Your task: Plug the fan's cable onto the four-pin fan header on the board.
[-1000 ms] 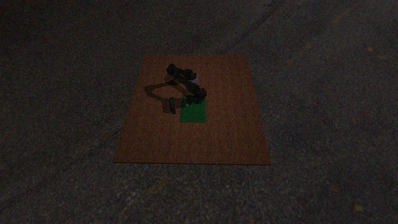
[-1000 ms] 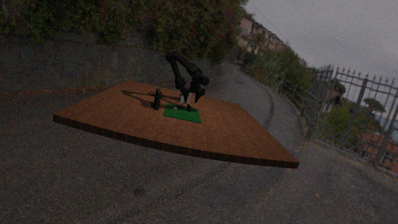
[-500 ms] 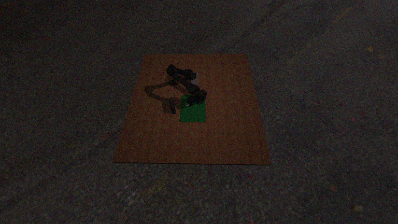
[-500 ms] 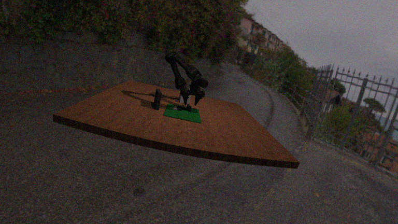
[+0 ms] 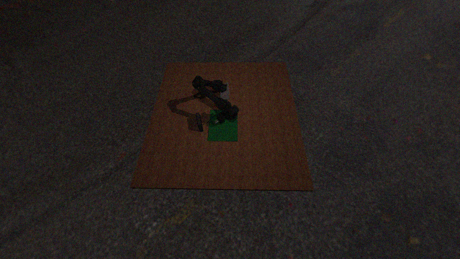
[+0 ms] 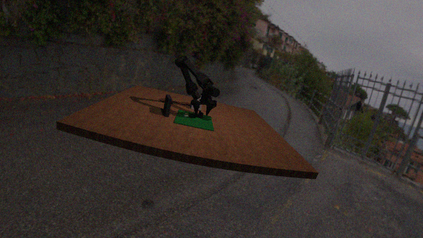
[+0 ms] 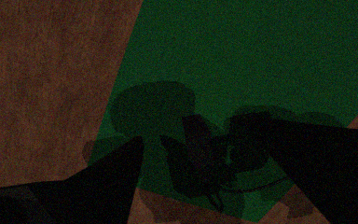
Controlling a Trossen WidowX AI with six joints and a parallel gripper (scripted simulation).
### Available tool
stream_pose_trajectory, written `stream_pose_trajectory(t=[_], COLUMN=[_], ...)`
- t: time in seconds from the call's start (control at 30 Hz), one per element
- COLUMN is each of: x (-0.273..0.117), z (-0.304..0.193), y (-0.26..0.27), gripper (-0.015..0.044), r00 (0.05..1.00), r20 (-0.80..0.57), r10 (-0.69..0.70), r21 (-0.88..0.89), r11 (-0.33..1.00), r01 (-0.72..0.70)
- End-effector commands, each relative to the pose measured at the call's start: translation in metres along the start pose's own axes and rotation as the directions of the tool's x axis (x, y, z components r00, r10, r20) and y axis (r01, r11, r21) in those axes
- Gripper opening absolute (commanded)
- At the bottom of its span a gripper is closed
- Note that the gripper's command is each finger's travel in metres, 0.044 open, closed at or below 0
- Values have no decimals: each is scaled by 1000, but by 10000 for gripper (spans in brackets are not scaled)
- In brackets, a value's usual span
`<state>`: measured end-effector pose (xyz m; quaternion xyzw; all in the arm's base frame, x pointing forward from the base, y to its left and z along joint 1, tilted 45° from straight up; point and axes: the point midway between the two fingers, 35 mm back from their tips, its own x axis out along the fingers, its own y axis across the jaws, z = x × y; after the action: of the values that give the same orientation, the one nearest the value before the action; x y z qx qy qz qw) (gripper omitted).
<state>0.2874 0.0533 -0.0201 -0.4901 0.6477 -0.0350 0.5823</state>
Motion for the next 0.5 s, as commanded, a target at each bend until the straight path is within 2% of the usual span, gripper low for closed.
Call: stream_pose_trajectory(t=[0.0, 0.17, 0.47], x=[7, 11, 8], z=[-2, -2, -1], y=[0, 0, 0], gripper=[440, 440, 204], r00=[1000, 1000, 1000], r20=[-3, -4, -3], r10=[-4, -5, -1], r21=[-5, -5, 0], r11=[1000, 1000, 1000], r01=[4, 5, 1])
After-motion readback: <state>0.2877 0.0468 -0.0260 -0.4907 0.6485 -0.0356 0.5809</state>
